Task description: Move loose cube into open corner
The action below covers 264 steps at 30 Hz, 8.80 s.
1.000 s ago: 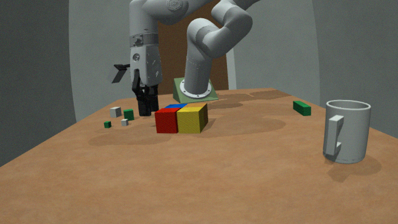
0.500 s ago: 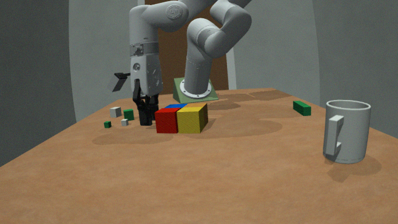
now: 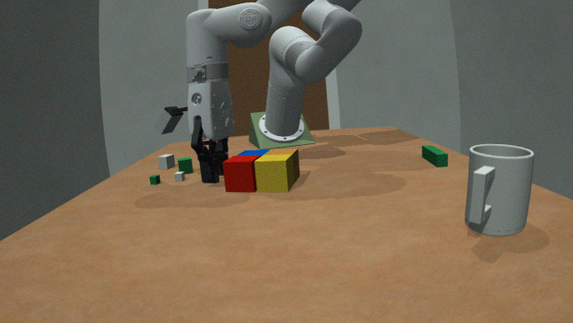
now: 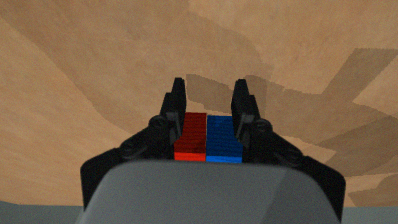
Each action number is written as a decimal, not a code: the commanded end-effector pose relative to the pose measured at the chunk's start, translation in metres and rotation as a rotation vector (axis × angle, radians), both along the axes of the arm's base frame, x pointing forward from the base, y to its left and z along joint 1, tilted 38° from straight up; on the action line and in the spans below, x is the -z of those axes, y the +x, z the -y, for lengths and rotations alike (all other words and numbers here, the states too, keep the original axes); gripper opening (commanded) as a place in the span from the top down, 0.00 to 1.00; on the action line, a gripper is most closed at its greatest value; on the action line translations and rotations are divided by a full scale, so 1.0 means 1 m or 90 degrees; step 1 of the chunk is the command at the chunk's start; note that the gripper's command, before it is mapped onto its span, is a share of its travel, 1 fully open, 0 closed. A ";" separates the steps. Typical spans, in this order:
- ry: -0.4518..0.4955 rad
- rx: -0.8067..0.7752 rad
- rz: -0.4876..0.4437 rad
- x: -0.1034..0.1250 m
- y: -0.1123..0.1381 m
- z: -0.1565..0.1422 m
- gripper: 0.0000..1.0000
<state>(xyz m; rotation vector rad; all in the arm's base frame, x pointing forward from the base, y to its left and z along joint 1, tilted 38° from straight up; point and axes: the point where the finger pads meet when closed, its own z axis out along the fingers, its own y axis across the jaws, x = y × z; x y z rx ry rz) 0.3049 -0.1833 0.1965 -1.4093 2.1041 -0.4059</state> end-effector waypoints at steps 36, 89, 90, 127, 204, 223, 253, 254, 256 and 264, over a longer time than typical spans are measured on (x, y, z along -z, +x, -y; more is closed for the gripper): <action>-0.001 0.001 0.001 -0.004 0.003 -0.006 0.53; -0.001 0.001 0.001 -0.006 0.005 -0.013 0.53; -0.001 0.001 0.001 -0.006 0.005 -0.013 0.53; -0.001 0.001 0.001 -0.007 0.007 -0.017 0.53; -0.001 0.001 0.001 -0.009 0.009 -0.024 0.53; -0.001 0.001 0.001 -0.009 0.008 -0.022 0.53; -0.001 0.001 0.001 -0.013 0.001 -0.014 0.53; -0.001 0.001 0.001 -0.014 0.000 -0.014 0.53; -0.001 0.001 0.001 -0.017 -0.002 -0.014 0.53; -0.001 0.001 0.001 -0.028 -0.011 -0.013 0.53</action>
